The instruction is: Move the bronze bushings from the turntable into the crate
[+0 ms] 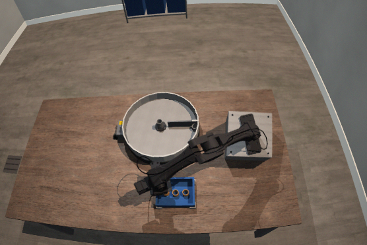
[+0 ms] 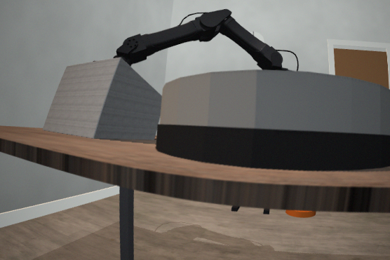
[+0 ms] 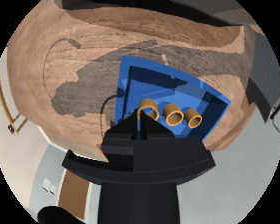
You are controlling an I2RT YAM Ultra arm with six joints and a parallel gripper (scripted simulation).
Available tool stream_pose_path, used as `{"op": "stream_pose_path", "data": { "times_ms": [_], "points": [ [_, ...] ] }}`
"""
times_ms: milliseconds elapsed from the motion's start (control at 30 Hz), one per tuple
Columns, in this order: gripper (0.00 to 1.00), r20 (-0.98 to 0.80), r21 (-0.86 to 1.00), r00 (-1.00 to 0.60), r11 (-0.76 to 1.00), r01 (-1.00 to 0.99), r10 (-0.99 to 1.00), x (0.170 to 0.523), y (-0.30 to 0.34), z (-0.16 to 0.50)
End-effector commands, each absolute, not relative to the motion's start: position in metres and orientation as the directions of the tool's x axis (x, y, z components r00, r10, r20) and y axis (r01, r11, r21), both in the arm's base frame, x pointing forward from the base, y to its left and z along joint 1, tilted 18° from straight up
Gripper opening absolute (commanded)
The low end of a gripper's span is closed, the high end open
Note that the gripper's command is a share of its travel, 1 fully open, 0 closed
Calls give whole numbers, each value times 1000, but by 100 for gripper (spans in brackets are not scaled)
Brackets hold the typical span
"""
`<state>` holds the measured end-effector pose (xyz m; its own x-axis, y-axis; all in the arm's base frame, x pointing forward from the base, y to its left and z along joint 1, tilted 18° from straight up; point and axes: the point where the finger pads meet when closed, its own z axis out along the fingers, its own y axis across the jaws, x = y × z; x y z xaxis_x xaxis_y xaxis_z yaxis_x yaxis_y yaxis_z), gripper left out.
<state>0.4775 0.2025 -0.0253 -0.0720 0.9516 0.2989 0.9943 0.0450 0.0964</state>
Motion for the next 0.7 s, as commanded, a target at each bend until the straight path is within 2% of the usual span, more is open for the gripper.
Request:
{"op": "stream_pose_path", "data": {
  "times_ms": [0, 667],
  "points": [
    [0, 290, 104, -68, 39, 994, 954, 482, 204, -24],
    [0, 290, 104, -67, 38, 994, 955, 484, 204, -25]
  ]
}}
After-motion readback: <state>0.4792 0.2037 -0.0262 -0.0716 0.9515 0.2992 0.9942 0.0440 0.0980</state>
